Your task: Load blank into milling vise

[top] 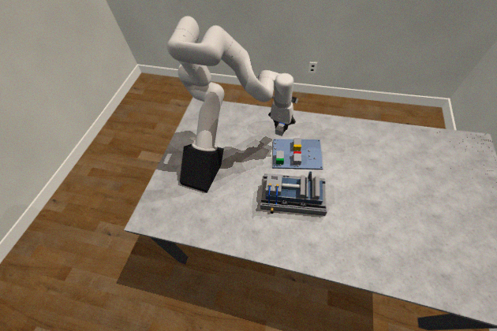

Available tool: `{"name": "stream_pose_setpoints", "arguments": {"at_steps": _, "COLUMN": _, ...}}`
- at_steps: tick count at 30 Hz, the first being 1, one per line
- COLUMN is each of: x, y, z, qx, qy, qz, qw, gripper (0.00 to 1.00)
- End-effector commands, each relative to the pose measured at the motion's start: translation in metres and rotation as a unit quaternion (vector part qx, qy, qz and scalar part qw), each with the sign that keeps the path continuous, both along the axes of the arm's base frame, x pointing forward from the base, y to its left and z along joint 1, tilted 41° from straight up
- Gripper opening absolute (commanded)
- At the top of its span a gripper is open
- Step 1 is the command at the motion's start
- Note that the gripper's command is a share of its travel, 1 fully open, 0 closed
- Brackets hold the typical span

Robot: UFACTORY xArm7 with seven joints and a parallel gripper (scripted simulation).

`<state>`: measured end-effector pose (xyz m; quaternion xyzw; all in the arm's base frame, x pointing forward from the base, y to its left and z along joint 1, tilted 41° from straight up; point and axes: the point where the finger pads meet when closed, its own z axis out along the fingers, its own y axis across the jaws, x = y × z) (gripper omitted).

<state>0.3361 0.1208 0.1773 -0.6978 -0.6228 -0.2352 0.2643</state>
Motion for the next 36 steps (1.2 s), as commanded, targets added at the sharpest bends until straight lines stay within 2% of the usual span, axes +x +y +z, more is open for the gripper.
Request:
{"name": "stream_pose_setpoints", "arguments": {"at_steps": 1, "x": 0.0013, "y": -0.0008, "z": 0.0011, "qx": -0.001, "qy": 0.016, "qz": -0.021, "qw": 1.0, "gripper": 0.0}}
{"name": "stream_pose_setpoints", "arguments": {"at_steps": 6, "x": 0.0013, "y": -0.0008, "z": 0.001, "qx": -0.001, "qy": 0.021, "qz": -0.027, "qw": 0.999, "gripper": 0.0}}
{"name": "stream_pose_setpoints", "arguments": {"at_steps": 15, "x": 0.0013, "y": -0.0009, "z": 0.0012, "qx": -0.001, "qy": 0.089, "qz": -0.104, "qw": 0.991, "gripper": 0.0}}
{"name": "stream_pose_setpoints", "arguments": {"at_steps": 22, "x": 0.0013, "y": -0.0009, "z": 0.0012, "qx": -0.001, "qy": 0.089, "qz": -0.104, "qw": 0.991, "gripper": 0.0}}
{"name": "stream_pose_setpoints", "arguments": {"at_steps": 32, "x": 0.0013, "y": -0.0009, "z": 0.0012, "qx": 0.0, "qy": 0.161, "qz": -0.186, "qw": 0.969, "gripper": 0.0}}
{"name": "stream_pose_setpoints", "arguments": {"at_steps": 36, "x": 0.0013, "y": -0.0009, "z": 0.0012, "qx": 0.0, "qy": 0.161, "qz": -0.186, "qw": 0.969, "gripper": 0.0}}
